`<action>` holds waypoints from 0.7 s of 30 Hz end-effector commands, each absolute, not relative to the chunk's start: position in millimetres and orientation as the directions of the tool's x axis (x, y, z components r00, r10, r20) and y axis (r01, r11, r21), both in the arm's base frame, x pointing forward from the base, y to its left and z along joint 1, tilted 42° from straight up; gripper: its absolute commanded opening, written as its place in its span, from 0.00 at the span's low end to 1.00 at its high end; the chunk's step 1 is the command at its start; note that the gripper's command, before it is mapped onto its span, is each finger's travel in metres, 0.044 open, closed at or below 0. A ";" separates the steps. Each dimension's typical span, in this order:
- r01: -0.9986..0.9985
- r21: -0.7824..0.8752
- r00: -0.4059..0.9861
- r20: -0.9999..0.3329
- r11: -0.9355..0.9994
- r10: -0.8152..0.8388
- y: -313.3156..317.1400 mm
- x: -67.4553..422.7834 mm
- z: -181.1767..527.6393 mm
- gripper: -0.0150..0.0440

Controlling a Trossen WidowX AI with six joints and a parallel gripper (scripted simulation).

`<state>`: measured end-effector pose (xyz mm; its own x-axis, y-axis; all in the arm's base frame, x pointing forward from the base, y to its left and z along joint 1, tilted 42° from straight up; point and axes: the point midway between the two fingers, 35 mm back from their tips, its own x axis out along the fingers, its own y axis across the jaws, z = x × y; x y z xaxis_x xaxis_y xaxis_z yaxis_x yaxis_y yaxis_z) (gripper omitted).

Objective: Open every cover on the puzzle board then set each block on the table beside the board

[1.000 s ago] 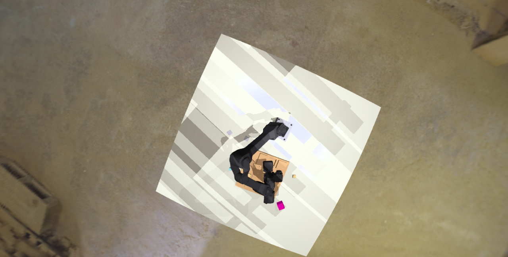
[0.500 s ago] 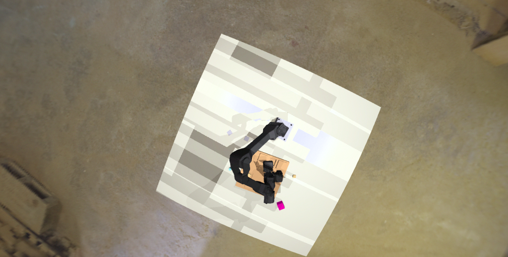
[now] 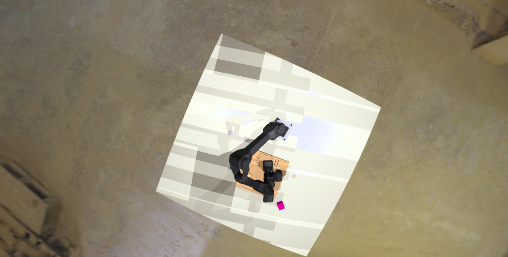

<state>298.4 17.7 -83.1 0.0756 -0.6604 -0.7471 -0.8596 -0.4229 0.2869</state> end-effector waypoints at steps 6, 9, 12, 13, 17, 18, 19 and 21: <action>-0.857 0.294 0.074 -0.743 -0.424 -0.665 10.8 298.4 -90.2 0.50; -0.857 0.294 0.074 -0.743 -0.424 -0.665 9.8 298.5 -91.3 0.50; -0.857 0.294 0.074 -0.743 -0.424 -0.665 9.8 298.5 -91.3 0.50; -0.857 0.294 0.074 -0.743 -0.424 -0.665 9.8 298.5 -91.3 0.50; -0.857 0.294 0.074 -0.743 -0.424 -0.665 8.8 298.6 -92.5 0.50; -0.857 0.294 0.074 -0.743 -0.424 -0.665 8.3 298.7 -93.0 0.50; -0.857 0.294 0.074 -0.743 -0.424 -0.665 7.7 298.8 -93.6 0.50; -0.857 0.294 0.074 -0.743 -0.424 -0.665 6.5 298.9 -95.0 0.50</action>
